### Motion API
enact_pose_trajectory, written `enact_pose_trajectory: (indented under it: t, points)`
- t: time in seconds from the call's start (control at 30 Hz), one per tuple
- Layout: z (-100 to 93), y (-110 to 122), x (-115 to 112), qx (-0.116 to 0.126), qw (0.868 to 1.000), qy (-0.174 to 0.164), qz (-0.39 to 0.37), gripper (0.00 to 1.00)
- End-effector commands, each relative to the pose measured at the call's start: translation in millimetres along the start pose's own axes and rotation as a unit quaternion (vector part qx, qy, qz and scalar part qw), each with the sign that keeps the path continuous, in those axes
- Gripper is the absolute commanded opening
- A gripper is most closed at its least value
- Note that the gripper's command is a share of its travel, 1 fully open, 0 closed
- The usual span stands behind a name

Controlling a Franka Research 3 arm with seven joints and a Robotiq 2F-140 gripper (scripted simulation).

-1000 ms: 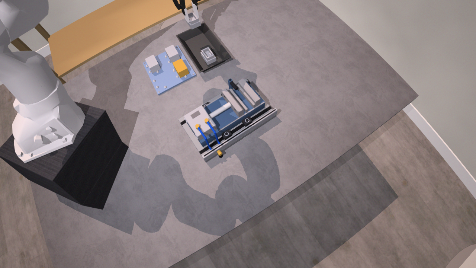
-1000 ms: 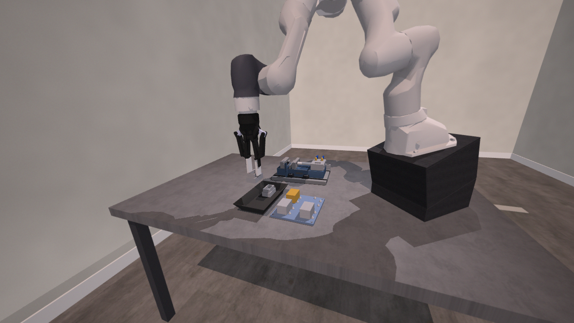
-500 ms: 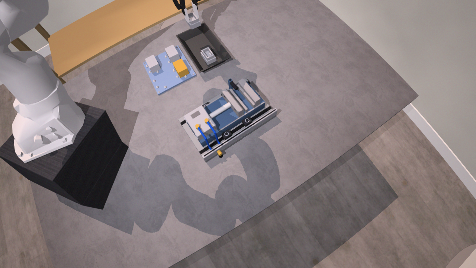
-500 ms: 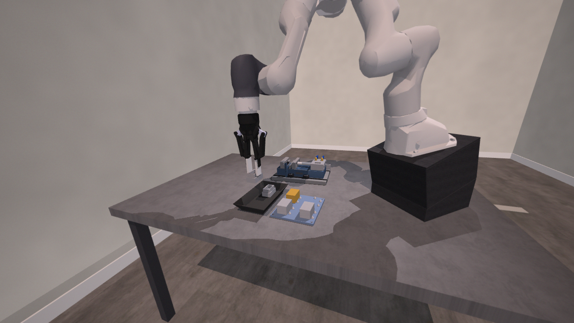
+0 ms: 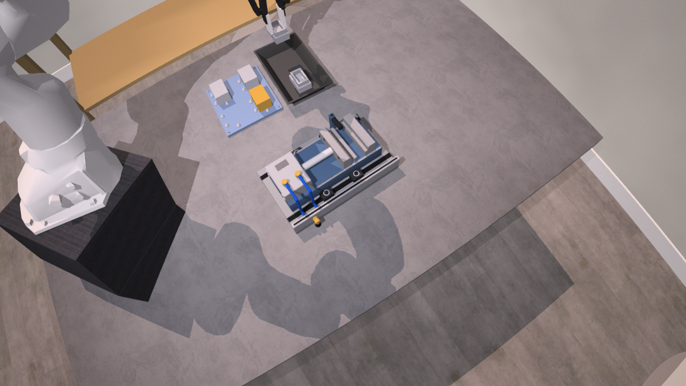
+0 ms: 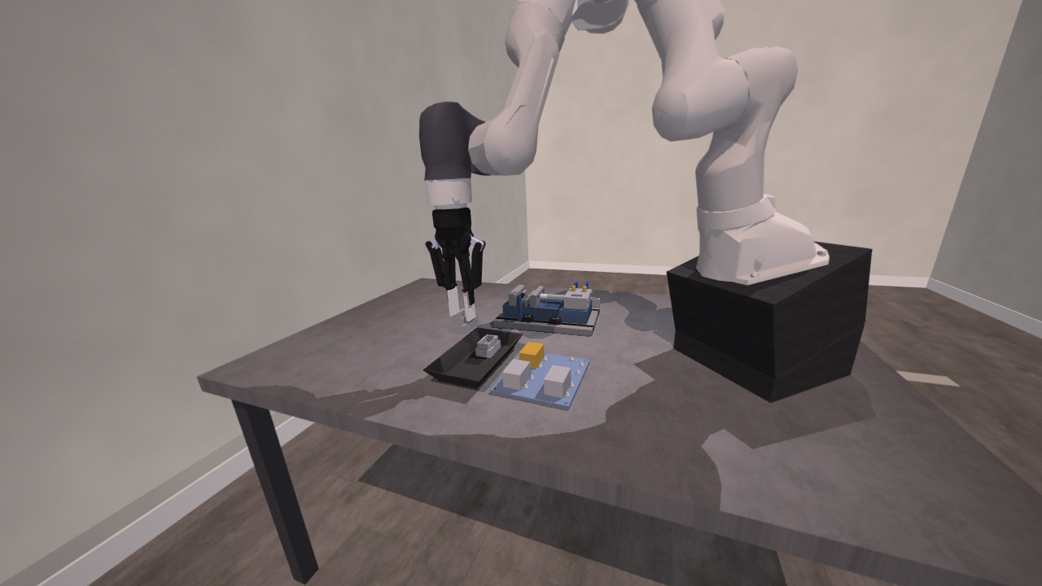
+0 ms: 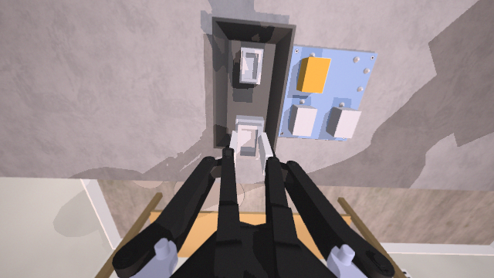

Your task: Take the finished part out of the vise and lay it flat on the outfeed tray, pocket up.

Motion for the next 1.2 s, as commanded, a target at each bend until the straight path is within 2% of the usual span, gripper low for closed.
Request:
enact_pose_trajectory:
  t: [0.0, 0.53, 1.17]
  points:
    - [1.0, -2, -2, 0.003, 1.0, -0.002, 0.001, 0.0]
    - [19.0, -2, -2, 0.003, 1.0, -0.002, 0.001, 0.0]
    - [52.9, -2, -2, 0.003, 1.0, -0.002, 0.001, 0.0]
Point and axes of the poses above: the point where the finger pads meet when closed, its own z axis out along the fingers, its own y axis across the jaws, x = y × z, the point moved 3 cm from there along -z, back along the fingers, and after that the axes turned 2 degrees about z, right-handed, at the moved point
